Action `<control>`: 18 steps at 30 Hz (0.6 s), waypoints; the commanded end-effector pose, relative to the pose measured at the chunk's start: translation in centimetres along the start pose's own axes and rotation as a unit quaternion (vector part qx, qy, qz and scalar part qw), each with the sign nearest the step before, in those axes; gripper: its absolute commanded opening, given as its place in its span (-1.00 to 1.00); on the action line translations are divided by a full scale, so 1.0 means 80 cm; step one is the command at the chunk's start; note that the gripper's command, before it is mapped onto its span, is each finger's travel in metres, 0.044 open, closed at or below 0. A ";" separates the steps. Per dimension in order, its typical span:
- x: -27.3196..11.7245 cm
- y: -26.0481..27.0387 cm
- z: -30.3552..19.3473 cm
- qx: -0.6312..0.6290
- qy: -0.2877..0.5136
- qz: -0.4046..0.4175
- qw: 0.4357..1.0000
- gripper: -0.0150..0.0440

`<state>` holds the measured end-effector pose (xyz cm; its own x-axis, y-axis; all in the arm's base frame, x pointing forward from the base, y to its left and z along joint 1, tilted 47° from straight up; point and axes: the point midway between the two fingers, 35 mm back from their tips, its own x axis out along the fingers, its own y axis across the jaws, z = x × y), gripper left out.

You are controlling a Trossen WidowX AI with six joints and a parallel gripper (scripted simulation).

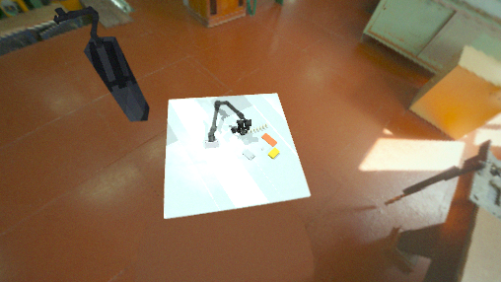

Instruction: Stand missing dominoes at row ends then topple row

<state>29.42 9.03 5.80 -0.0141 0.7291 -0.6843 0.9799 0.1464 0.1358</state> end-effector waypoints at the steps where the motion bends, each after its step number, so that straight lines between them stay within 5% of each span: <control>1: 0.001 0.007 0.001 0.005 0.002 -0.002 1.000 -0.49; 18: -0.072 0.041 0.000 0.005 0.001 -0.002 1.000 -0.49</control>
<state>32.71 5.40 10.32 0.0011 0.7289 -0.6846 0.9816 0.1301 0.1400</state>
